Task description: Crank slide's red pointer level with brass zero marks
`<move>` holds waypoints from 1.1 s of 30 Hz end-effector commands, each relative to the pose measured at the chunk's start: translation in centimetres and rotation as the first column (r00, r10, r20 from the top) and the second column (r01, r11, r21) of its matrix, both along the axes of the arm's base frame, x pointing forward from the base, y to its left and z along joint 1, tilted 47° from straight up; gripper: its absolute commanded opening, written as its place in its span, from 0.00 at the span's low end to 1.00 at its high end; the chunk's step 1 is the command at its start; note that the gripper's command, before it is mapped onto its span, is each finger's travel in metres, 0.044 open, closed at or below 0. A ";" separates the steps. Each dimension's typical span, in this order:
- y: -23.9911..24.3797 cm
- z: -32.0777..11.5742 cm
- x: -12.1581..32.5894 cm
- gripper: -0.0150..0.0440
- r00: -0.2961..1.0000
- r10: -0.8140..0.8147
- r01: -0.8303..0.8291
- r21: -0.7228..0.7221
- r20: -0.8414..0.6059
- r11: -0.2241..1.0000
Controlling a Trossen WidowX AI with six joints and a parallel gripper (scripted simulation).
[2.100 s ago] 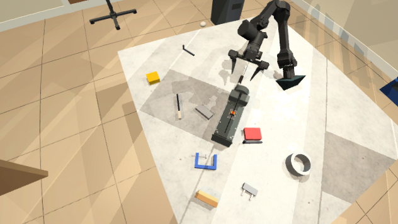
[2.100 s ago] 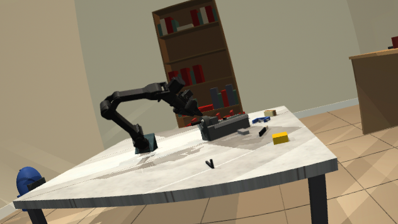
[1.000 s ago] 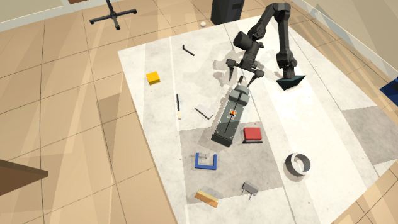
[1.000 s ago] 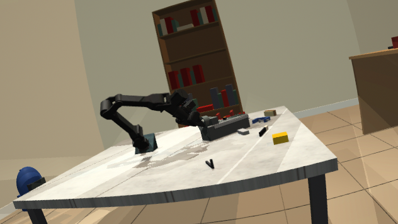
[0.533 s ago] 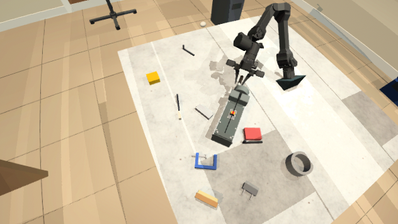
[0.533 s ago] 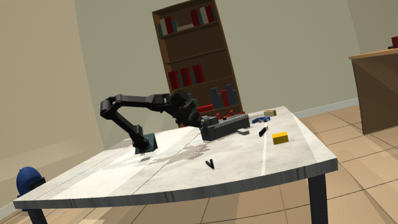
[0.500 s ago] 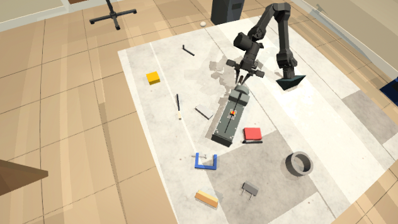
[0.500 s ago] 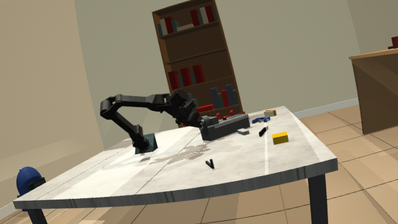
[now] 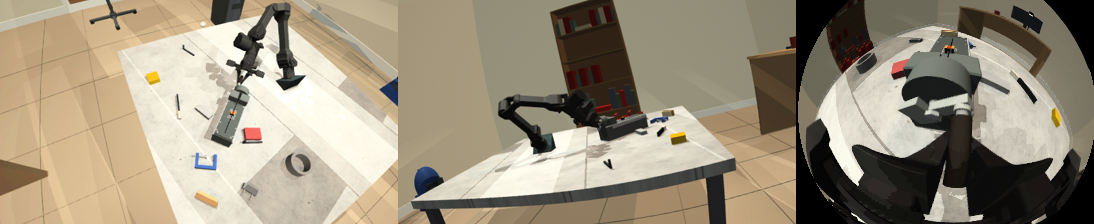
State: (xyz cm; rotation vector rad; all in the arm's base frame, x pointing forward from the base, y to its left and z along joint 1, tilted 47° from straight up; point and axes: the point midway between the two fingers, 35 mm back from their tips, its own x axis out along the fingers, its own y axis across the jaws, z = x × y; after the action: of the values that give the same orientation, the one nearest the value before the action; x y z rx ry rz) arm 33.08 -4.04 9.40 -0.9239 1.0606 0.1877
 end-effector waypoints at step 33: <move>-1.4 -0.8 0.1 0.25 1.000 0.004 -0.004 -0.003 0.001 1.000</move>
State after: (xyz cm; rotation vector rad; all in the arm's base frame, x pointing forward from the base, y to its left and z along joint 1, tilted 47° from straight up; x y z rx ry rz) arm 33.21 -5.10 8.81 -0.9290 1.0578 0.1940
